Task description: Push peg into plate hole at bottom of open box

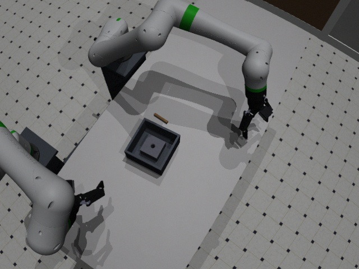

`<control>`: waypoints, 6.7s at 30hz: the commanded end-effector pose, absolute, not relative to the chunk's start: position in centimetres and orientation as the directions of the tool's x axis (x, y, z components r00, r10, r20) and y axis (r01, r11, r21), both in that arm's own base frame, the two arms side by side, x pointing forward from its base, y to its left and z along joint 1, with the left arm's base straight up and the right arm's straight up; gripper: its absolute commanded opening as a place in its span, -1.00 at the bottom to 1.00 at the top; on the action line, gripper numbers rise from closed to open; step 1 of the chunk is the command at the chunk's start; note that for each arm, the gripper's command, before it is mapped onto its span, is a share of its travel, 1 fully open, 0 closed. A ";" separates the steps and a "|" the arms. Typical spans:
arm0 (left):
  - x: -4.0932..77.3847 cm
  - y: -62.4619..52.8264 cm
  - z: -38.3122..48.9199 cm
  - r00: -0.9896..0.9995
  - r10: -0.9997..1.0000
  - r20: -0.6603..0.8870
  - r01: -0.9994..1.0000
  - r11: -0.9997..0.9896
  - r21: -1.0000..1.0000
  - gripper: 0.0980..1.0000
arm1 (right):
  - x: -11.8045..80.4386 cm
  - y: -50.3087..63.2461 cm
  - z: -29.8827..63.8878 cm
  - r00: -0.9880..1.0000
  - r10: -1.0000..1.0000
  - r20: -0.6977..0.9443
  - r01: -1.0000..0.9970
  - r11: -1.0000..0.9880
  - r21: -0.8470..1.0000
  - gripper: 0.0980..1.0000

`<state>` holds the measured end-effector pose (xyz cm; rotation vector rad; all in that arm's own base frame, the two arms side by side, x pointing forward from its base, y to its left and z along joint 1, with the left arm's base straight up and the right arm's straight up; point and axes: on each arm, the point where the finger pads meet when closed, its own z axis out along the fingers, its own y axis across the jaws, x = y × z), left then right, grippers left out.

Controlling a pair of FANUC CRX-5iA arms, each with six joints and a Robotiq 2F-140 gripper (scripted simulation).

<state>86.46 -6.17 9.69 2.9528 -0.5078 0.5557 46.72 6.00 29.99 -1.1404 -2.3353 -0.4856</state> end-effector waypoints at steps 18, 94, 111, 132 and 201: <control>68.5 -2.2 21.4 0.970 -0.166 0.175 -0.175 -0.984 0.038 1.00 | 46.9 4.3 30.2 -0.575 0.609 0.547 0.779 0.611 0.139 1.00; 45.6 -23.5 15.7 0.999 -0.054 0.011 -0.054 -0.999 0.006 1.00 | 35.0 -32.5 27.2 -0.935 -0.312 -0.168 -0.346 0.905 0.247 1.00; 45.6 -23.5 15.7 0.999 -0.054 0.011 -0.054 -0.999 0.006 1.00 | 27.6 -39.5 26.9 -0.783 -0.590 -0.198 -0.615 0.781 0.105 1.00; 45.6 -23.5 15.7 0.999 -0.054 0.011 -0.054 -0.999 0.006 1.00 | 17.7 -45.4 26.8 -0.525 -0.840 -0.138 -0.848 0.531 -0.008 1.00; 45.6 -23.5 15.7 0.999 -0.054 0.011 -0.054 -0.999 0.006 -0.49 | 0.3 -50.0 27.2 0.006 -1.000 0.000 -1.000 -0.006 0.000 1.00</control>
